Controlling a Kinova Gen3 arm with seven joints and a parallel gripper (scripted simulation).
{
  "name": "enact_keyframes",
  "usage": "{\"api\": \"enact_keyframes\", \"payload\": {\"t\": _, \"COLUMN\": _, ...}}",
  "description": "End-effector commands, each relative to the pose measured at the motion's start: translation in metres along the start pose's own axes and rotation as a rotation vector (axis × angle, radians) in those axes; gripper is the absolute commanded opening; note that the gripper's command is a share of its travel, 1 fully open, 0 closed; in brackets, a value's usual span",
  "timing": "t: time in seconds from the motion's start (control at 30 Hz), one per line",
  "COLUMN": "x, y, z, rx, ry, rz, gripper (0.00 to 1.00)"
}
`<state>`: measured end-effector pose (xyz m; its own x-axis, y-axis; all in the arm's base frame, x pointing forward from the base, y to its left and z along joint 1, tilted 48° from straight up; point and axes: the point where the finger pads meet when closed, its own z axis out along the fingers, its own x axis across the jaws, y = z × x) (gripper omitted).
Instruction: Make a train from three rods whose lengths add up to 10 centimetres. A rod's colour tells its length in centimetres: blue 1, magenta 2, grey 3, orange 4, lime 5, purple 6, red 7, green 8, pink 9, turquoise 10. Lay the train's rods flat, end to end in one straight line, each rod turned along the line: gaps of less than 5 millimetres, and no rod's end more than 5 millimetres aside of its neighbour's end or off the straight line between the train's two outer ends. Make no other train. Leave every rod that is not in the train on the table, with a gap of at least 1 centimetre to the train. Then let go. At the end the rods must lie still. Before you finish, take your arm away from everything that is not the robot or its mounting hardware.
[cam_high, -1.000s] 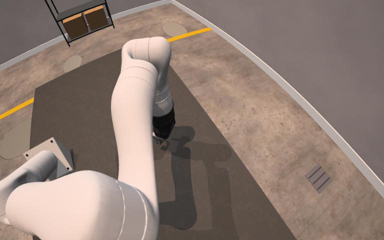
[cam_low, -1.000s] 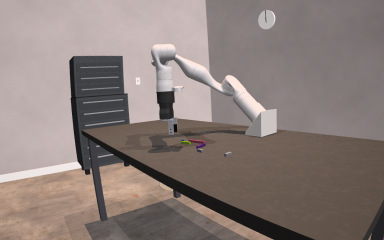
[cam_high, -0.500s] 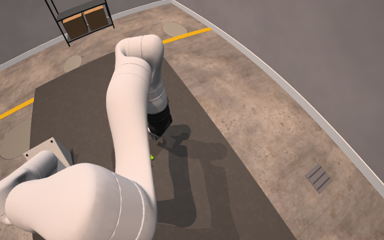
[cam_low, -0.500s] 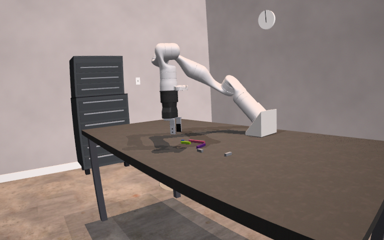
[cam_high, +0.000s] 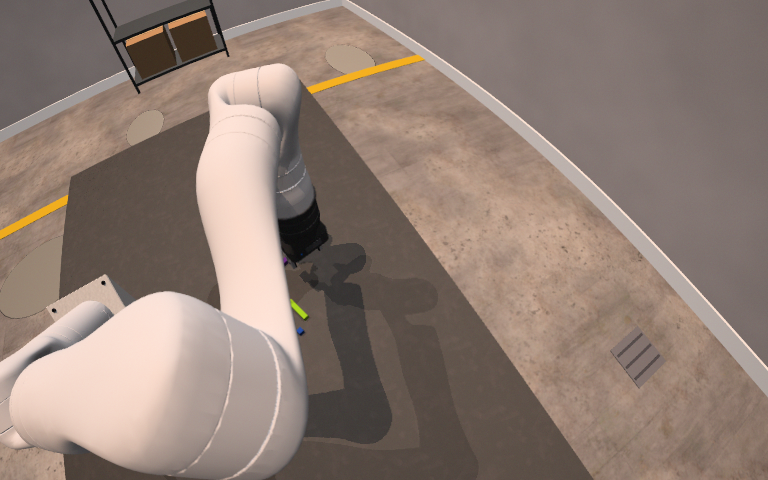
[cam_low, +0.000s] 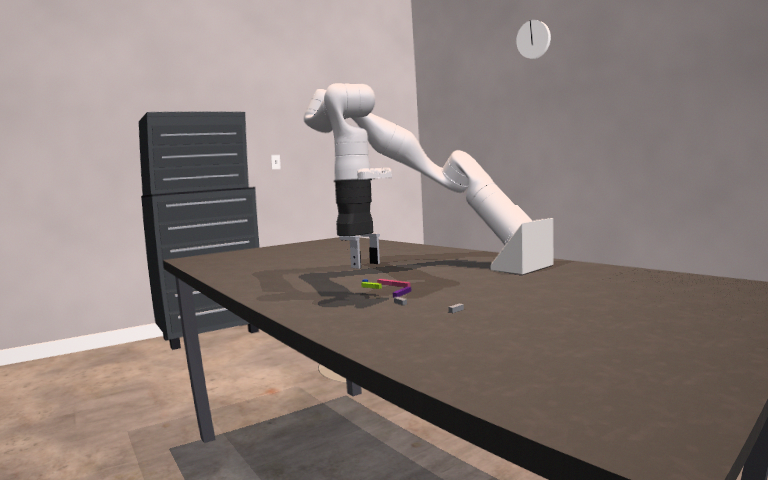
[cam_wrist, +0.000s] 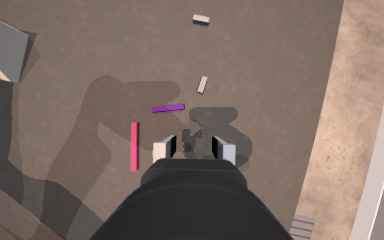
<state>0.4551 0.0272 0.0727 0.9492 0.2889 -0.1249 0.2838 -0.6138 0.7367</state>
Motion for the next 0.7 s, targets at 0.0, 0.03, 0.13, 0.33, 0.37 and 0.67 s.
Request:
{"api": "enact_keyframes", "payload": {"t": 0.0, "x": -0.003, "y": -0.014, "z": -0.001, "rx": 0.003, "ry": 0.004, "rz": 0.069, "gripper": 1.0}}
{"api": "enact_keyframes", "payload": {"t": 0.03, "x": -0.004, "y": -0.017, "z": -0.001, "rx": 0.003, "ry": 0.004, "rz": 0.097, "gripper": 1.0}}
{"api": "enact_keyframes", "payload": {"t": 0.13, "x": -0.006, "y": -0.025, "z": -0.001, "rx": 0.004, "ry": 0.004, "rz": 0.183, "gripper": 1.0}}
{"api": "enact_keyframes", "payload": {"t": 0.33, "x": -0.011, "y": -0.039, "z": -0.001, "rx": 0.005, "ry": 0.003, "rz": 0.355, "gripper": 1.0}}
{"api": "enact_keyframes", "payload": {"t": 0.37, "x": -0.012, "y": -0.041, "z": -0.001, "rx": 0.005, "ry": 0.003, "rz": 0.383, "gripper": 1.0}}
{"api": "enact_keyframes", "payload": {"t": 0.67, "x": -0.02, "y": -0.054, "z": 0.0, "rx": 0.003, "ry": 0.001, "rz": 0.573, "gripper": 1.0}}
